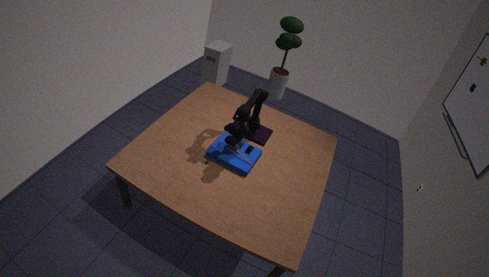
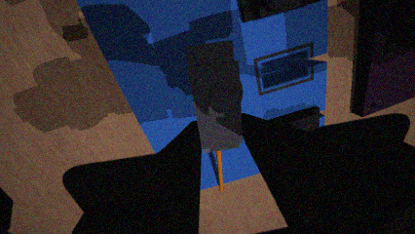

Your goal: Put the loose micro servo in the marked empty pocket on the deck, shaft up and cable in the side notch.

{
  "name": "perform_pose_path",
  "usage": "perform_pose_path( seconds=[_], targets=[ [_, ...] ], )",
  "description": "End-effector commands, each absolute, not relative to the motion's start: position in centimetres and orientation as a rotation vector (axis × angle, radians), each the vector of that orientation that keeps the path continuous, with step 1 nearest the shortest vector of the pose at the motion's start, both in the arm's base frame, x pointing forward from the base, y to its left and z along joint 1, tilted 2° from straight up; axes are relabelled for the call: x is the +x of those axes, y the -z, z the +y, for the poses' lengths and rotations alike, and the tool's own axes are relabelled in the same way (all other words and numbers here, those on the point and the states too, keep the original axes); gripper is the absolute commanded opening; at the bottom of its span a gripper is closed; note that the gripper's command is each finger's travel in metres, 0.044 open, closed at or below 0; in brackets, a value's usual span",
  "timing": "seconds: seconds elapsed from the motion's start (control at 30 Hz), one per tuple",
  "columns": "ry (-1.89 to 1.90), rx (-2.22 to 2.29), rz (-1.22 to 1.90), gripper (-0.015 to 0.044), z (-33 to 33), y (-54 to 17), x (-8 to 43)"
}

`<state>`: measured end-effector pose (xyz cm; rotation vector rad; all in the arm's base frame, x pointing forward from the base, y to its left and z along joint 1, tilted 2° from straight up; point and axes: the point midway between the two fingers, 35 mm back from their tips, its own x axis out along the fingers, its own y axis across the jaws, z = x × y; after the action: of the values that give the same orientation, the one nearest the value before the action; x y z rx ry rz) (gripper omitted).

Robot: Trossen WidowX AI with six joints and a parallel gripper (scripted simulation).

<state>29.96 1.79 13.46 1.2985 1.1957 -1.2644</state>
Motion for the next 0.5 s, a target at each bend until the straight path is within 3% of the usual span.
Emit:
perform_pose_path(
  seconds=[0.0,0.47],
  targets=[
    [1.165,1.203,1.251,0.0,1.67,-13.53,30.0],
    [0.792,0.836,1.43,0.0,1.67,-13.53,30.0]
  ],
)
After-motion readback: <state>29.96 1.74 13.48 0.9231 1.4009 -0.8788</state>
